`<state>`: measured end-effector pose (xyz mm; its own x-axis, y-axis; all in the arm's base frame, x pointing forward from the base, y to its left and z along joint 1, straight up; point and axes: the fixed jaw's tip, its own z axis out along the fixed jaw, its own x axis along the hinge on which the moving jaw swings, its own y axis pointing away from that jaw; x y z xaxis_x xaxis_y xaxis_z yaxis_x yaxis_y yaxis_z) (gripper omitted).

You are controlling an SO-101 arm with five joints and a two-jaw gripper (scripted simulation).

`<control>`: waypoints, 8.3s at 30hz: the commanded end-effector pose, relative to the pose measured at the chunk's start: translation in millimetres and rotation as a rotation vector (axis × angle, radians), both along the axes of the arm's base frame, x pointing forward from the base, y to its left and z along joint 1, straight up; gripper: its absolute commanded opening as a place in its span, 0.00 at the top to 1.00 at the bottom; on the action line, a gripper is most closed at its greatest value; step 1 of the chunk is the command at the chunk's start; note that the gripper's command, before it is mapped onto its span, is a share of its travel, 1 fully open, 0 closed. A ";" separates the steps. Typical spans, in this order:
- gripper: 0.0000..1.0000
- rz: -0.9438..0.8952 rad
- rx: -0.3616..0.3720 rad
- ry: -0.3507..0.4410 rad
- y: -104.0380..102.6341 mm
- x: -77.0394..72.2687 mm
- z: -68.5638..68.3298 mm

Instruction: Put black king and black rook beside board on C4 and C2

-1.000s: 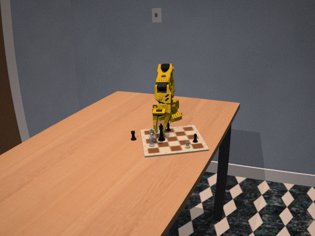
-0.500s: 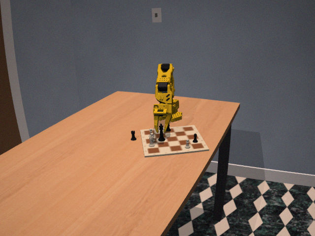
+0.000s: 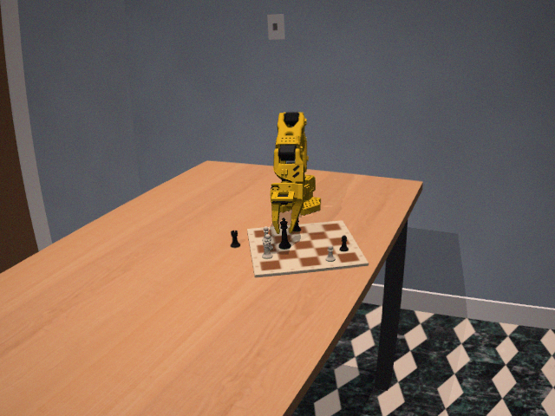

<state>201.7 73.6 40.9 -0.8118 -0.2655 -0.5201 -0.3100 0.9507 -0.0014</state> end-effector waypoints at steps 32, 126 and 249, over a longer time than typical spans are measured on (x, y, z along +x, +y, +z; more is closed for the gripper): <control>0.88 -0.005 0.005 0.002 0.7 -0.3 8.3; 0.88 -0.498 0.004 -0.001 -106.8 25.9 50.4; 0.88 -0.499 0.001 0.000 -108.9 28.8 -20.2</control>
<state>227.8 -33.5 16.0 -0.8489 0.1568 -0.5048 0.1811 0.9835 0.0009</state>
